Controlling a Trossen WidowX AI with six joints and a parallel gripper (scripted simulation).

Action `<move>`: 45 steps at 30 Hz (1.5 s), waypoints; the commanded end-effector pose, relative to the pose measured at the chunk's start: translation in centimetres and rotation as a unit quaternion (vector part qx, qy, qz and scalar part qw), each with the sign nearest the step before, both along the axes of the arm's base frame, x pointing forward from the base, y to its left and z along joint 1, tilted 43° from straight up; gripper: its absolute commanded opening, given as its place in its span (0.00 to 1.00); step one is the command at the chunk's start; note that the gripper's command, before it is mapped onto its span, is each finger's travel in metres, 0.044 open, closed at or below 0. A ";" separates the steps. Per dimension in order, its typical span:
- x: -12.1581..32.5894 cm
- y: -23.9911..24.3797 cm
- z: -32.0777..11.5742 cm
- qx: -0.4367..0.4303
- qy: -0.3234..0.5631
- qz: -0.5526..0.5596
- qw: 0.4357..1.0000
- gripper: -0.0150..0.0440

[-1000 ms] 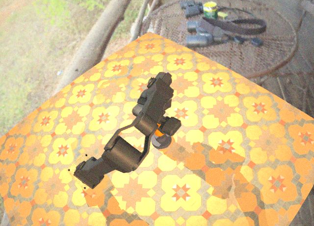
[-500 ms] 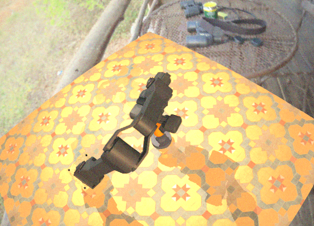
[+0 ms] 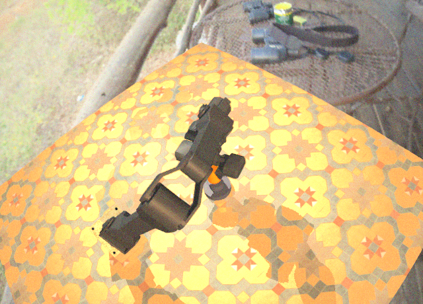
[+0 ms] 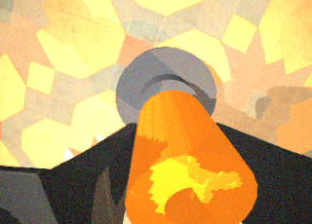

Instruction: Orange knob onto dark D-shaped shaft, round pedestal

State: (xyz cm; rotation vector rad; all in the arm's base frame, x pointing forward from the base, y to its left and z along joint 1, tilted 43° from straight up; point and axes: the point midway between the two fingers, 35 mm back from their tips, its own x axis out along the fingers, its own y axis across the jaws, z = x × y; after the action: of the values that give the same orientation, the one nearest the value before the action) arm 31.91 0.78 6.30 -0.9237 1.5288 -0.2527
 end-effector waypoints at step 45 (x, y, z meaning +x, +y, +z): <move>-0.1 0.1 0.0 -0.010 0.068 0.081 0.994 0.25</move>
State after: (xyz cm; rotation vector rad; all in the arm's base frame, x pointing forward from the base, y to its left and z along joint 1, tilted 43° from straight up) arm 31.59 0.84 6.16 -1.0879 1.5723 -0.0931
